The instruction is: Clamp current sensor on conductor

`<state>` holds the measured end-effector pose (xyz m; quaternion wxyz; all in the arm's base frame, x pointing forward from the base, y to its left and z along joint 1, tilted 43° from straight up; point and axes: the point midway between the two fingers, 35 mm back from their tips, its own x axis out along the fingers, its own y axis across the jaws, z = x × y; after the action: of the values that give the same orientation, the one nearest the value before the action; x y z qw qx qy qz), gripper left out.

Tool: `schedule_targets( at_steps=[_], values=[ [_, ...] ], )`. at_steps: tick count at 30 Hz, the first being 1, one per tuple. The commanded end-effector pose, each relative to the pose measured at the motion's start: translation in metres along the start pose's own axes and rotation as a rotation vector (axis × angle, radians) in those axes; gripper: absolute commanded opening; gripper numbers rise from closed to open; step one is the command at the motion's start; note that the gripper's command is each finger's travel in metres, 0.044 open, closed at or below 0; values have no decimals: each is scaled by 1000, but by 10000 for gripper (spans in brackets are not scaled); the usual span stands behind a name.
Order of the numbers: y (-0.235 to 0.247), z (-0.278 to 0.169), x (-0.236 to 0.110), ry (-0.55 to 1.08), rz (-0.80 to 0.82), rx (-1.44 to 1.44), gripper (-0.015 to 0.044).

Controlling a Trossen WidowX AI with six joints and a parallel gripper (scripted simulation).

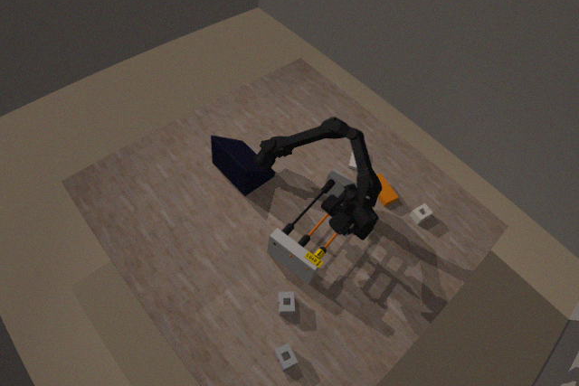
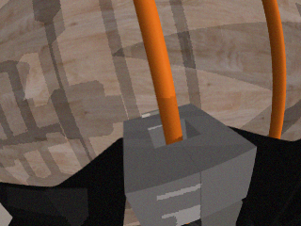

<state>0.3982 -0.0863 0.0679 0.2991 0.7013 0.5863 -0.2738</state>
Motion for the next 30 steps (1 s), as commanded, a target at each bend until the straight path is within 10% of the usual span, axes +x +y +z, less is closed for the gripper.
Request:
schedule_targets(
  at_steps=[1,22,30],
  values=[
    [0,1,0,-4,-14,-6,0],
    [1,0,9,-6,-77,-3,0],
    [1,0,4,-6,-78,-6,210]
  ],
)
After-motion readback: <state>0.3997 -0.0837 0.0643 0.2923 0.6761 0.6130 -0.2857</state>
